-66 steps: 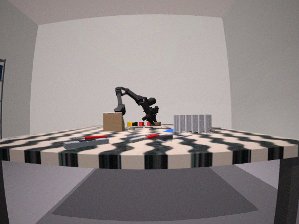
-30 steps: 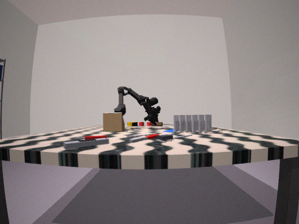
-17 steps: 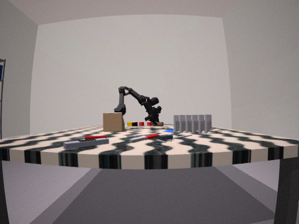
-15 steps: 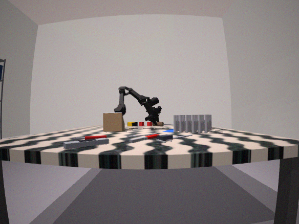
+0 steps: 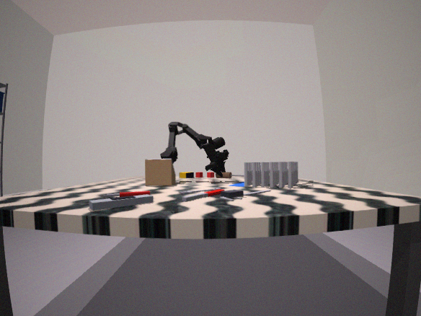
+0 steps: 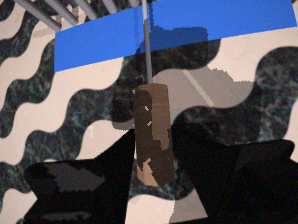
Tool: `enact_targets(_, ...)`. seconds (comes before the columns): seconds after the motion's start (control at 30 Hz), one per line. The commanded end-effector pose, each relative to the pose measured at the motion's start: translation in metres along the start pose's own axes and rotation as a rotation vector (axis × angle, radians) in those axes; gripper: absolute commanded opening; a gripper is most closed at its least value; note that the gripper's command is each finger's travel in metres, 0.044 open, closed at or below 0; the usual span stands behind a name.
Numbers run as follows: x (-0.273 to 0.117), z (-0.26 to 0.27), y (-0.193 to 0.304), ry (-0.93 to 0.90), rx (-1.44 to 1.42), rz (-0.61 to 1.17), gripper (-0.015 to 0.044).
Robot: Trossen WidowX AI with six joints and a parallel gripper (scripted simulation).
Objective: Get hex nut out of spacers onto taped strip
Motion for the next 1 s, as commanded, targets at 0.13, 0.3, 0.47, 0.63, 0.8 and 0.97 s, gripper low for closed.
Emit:
enact_targets(0.13,0.001,0.004,-0.006,-0.008,-0.010,-0.004,0.0000)
enact_targets(0.3,0.002,0.004,-0.008,-0.008,-0.010,-0.004,0.0000)
enact_targets(0.47,0.004,0.004,-0.011,-0.008,-0.010,-0.004,0.0000)
enact_targets(0.63,0.005,0.004,-0.013,-0.008,-0.010,-0.004,0.0000)
enact_targets(0.8,0.006,0.005,-0.016,-0.008,-0.010,-0.004,0.0000)
enact_targets(0.97,0.007,0.005,-0.018,-0.008,-0.011,-0.004,0.0000)
Point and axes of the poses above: the point midway between the two fingers, 35 mm back from their tips, its own x axis out along the fingers, its own z axis across the jaws, y = z × x, the point moved 1 cm from there along -x, back along the fingers, and after that the axes turned 5 degrees about x, right-handed, at the moved point
